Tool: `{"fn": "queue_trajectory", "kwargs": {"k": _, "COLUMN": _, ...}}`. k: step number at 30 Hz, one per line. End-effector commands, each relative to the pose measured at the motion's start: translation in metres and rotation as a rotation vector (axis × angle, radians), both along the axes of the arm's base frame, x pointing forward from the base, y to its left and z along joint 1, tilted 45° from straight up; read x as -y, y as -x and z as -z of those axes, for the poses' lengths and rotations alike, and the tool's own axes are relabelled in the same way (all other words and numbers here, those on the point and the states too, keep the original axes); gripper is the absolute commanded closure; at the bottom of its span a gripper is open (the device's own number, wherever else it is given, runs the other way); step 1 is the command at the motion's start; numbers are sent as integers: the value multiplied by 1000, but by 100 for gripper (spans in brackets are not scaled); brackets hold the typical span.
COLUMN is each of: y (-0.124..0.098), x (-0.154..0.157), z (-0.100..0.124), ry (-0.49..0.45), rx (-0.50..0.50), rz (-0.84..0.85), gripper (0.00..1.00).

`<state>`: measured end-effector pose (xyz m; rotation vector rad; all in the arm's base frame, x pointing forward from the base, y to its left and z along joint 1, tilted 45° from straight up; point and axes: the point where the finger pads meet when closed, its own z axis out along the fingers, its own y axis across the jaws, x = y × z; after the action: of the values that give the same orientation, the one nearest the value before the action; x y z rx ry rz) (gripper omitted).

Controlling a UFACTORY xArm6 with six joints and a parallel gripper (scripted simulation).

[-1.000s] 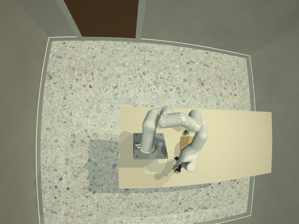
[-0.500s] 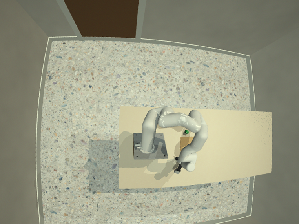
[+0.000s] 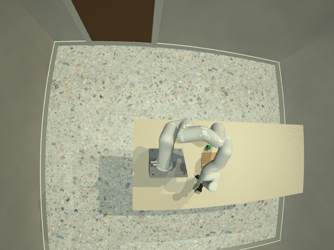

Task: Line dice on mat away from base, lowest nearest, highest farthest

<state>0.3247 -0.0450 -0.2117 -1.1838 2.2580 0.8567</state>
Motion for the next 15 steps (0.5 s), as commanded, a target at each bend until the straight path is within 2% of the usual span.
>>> {"fn": "queue_trajectory", "kwargs": {"k": 1, "y": -1, "x": 1, "z": 0, "ry": 2, "rx": 2, "rz": 1, "gripper": 53}}
{"fn": "queue_trajectory", "kwargs": {"k": 2, "y": -1, "x": 1, "z": 0, "ry": 2, "rx": 2, "rz": 1, "gripper": 53}}
{"fn": "queue_trajectory", "kwargs": {"k": 3, "y": -1, "x": 1, "z": 0, "ry": 2, "rx": 2, "rz": 1, "gripper": 73}}
{"fn": "queue_trajectory", "kwargs": {"k": 15, "y": -1, "x": 1, "z": 0, "ry": 2, "rx": 2, "rz": 1, "gripper": 73}}
